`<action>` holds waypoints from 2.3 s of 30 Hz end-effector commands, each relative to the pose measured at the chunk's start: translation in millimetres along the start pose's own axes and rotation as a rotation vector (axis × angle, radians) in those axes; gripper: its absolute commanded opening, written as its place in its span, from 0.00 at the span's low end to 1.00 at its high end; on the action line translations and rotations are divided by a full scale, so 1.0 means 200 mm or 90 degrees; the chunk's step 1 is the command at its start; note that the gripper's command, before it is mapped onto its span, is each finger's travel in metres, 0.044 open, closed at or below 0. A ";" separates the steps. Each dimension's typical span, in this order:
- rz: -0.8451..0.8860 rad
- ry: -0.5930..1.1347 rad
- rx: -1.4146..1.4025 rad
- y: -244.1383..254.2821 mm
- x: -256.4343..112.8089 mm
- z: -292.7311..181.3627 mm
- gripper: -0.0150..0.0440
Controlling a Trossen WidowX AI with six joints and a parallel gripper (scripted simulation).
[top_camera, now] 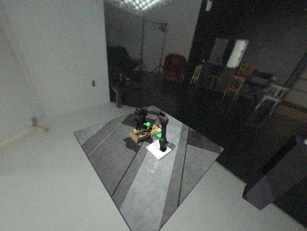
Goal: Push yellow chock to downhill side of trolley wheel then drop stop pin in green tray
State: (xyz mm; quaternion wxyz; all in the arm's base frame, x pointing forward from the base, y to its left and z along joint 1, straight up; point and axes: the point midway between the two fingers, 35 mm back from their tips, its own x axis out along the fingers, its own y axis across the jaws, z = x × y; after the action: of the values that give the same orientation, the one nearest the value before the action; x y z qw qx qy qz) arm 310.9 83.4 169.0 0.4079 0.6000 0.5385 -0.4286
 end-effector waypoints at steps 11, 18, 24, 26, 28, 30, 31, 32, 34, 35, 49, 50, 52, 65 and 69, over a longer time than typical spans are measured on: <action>0.002 0.003 -0.003 0.00 -0.06 -0.01 0.25; 0.002 0.003 -0.003 0.00 -0.08 -0.02 0.25; 0.002 0.003 -0.003 0.00 -0.11 -0.03 0.25; 0.002 0.003 -0.003 0.01 -0.11 -0.03 0.25; 0.002 0.003 -0.003 0.01 -0.12 -0.03 0.25; 0.002 0.004 -0.003 0.01 -0.11 -0.05 0.25; 0.002 0.004 -0.003 0.01 -0.11 -0.06 0.25; 0.002 0.004 -0.003 0.01 -0.11 -0.07 0.25; 0.002 0.004 -0.003 0.01 -0.11 -0.09 0.25; 0.002 0.004 -0.003 0.01 -0.11 -0.10 0.25; 0.002 0.005 -0.003 -0.02 -0.10 -0.18 0.25; 0.002 0.005 -0.003 -0.03 -0.10 -0.18 0.25; 0.001 0.005 -0.003 -0.07 -0.10 -0.18 0.25; -0.001 0.006 -0.002 -0.28 -0.08 -0.18 0.25; -0.002 0.006 -0.002 -0.35 -0.08 -0.18 0.25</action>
State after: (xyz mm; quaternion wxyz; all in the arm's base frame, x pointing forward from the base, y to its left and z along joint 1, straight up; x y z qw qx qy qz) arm 254.0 118.9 193.4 0.4051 0.5989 0.5437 -0.4261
